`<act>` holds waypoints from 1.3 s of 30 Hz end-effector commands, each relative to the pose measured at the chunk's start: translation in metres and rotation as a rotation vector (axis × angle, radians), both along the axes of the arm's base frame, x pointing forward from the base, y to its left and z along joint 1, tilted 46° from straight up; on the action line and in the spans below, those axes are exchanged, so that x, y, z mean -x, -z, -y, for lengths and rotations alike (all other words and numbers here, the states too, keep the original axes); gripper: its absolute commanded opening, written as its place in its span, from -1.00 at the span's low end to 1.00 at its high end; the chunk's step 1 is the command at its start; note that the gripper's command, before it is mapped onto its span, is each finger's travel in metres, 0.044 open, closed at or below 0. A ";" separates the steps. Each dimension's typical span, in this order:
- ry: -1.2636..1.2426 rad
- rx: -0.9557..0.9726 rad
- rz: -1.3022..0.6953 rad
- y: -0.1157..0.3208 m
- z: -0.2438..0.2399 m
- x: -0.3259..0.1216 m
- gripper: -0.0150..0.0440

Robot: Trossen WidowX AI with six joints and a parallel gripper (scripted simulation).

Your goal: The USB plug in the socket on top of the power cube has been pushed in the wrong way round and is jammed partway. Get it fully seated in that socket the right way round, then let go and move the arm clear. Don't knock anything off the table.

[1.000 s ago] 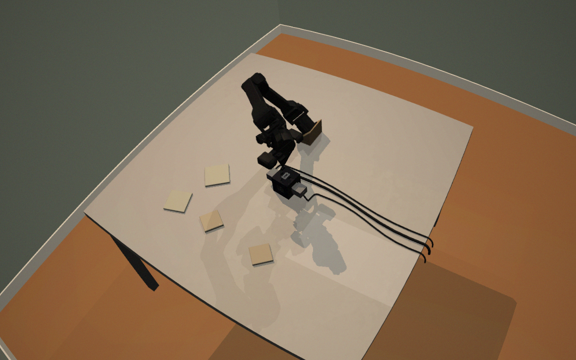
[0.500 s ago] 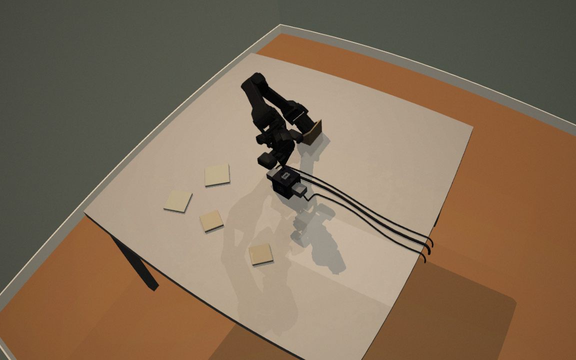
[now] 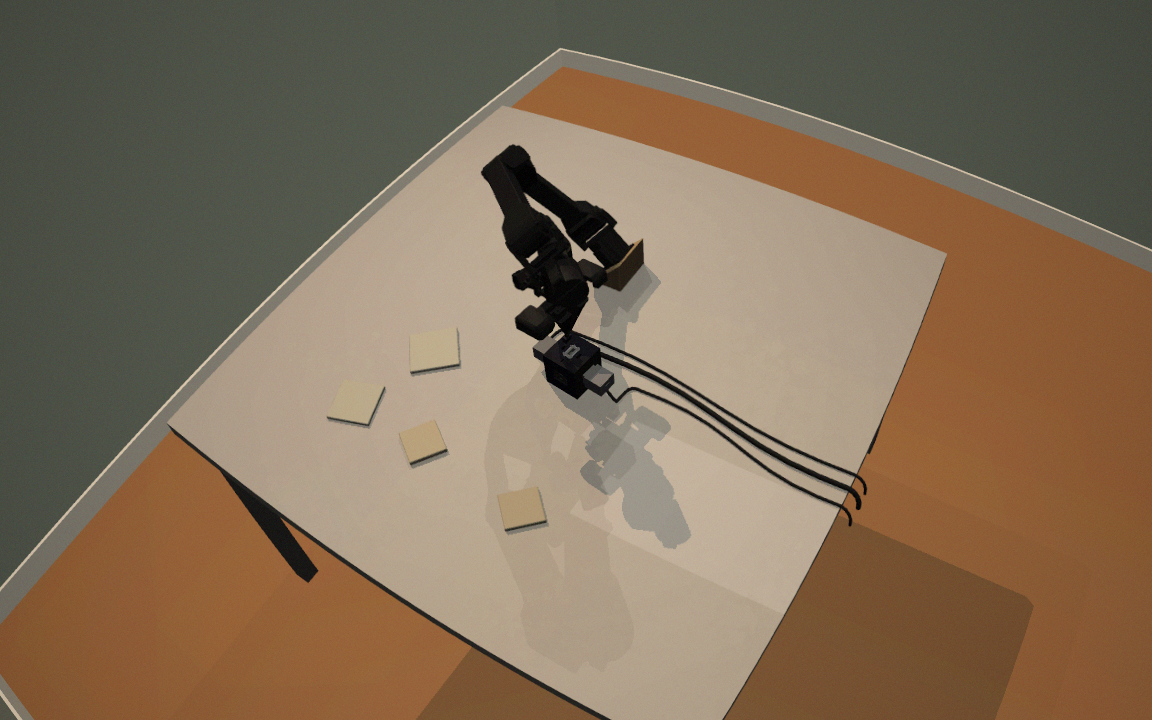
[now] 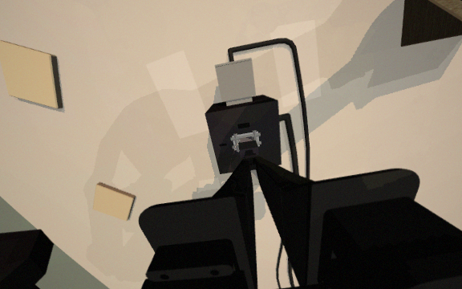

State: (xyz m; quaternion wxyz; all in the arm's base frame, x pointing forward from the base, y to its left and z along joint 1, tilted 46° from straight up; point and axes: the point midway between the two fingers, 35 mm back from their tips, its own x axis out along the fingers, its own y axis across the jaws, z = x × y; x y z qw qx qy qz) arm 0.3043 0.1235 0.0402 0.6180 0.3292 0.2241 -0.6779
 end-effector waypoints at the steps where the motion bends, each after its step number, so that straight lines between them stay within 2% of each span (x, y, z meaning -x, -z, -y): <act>1: -0.002 -0.007 -0.004 0.001 0.000 0.000 -0.49; 39: -0.003 -0.037 0.002 0.006 0.002 0.000 -0.49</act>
